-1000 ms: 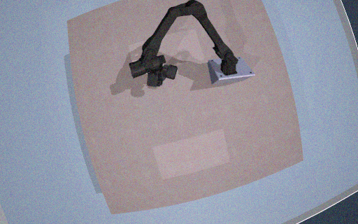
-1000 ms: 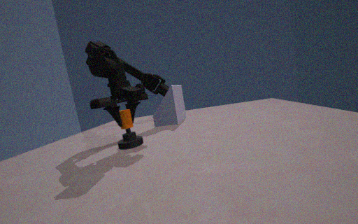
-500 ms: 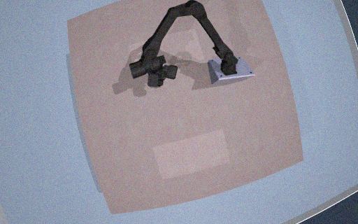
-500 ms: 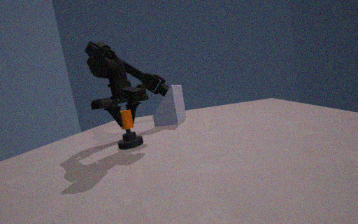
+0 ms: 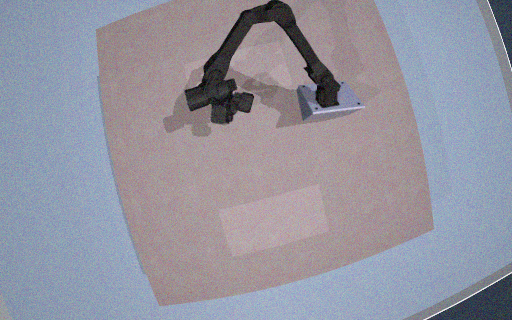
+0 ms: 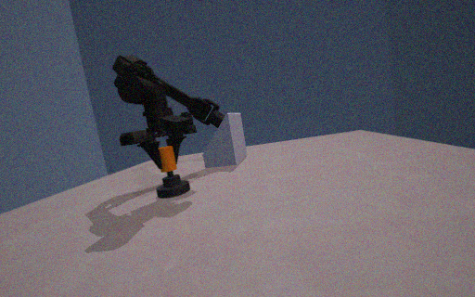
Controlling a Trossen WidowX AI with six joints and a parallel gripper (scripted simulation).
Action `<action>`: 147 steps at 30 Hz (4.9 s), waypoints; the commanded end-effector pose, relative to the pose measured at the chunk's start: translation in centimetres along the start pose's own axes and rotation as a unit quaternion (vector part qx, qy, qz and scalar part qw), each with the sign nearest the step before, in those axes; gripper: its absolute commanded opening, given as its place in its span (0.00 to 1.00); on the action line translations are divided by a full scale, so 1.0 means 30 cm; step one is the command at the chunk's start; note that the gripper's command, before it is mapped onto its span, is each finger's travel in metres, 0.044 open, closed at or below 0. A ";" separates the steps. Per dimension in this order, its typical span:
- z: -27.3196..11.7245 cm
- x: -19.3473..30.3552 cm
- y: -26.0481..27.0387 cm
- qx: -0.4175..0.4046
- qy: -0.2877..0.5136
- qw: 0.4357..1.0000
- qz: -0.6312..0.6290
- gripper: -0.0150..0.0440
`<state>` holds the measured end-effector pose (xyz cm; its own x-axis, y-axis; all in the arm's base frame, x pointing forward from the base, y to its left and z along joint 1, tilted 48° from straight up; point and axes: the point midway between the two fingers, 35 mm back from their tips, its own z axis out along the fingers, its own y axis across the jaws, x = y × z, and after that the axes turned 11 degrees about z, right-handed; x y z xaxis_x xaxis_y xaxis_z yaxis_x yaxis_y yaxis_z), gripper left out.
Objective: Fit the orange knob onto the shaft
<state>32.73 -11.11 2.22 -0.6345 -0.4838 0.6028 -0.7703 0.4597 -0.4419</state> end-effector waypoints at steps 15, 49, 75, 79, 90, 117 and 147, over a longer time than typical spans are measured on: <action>0.003 -0.003 0.010 0.000 -0.002 1.000 -0.003 0.25; -0.006 -0.006 0.008 0.000 -0.002 0.994 -0.108 0.25; 0.003 -0.006 0.009 0.000 -0.001 0.994 -0.108 0.25; 0.003 -0.004 0.010 0.000 -0.001 0.994 -0.108 0.25; -0.011 -0.002 0.009 0.000 -0.002 0.994 -0.108 0.25; -0.007 -0.005 0.008 0.001 -0.001 0.977 -0.211 0.25; 0.005 -0.005 0.010 0.001 -0.001 0.977 -0.211 0.25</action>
<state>32.65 -11.00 2.00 -0.2645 -0.6302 0.7300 -0.9625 0.2194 -0.1594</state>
